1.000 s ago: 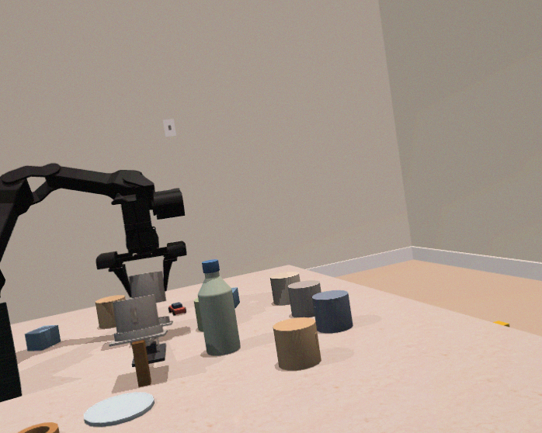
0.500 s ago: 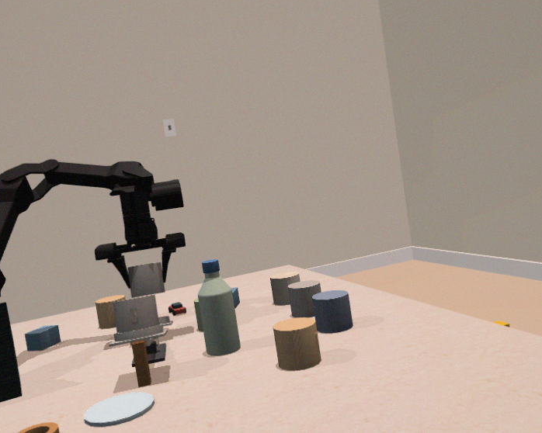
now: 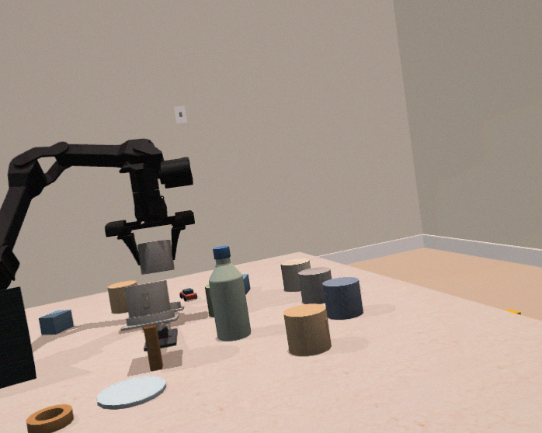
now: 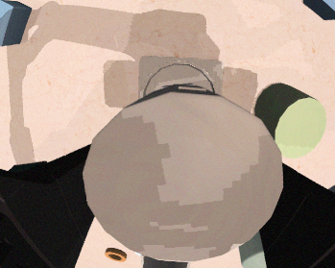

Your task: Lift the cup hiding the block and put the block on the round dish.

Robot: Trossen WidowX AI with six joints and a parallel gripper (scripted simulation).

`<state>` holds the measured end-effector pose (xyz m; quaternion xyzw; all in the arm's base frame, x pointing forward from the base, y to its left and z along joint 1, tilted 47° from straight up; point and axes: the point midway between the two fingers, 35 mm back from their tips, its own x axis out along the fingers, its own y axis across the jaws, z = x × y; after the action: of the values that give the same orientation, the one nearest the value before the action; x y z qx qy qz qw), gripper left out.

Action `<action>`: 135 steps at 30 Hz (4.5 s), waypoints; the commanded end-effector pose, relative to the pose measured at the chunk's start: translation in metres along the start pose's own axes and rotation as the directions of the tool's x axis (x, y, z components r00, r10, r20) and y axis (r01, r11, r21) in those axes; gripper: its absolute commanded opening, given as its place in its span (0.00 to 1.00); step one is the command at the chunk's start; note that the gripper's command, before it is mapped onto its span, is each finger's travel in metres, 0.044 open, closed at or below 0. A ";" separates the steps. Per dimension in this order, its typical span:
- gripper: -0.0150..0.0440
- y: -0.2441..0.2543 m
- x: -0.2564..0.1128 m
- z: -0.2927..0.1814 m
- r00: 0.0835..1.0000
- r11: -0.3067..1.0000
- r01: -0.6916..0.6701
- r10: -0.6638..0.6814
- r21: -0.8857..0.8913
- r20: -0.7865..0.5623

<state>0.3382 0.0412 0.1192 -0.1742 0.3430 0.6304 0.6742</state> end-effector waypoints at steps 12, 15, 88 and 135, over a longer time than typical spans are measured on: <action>0.25 0.000 -0.004 0.000 1.000 1.000 0.000 0.000 0.000 0.000; 0.25 0.000 -0.004 0.000 1.000 1.000 0.000 0.000 0.000 0.000; 0.25 0.082 0.038 0.068 1.000 1.000 0.010 -0.010 -0.003 -0.009; 0.25 0.125 0.113 0.086 1.000 1.000 0.004 -0.004 -0.006 0.015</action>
<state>0.2351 0.1968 0.1340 -0.1734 0.3312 0.6346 0.6764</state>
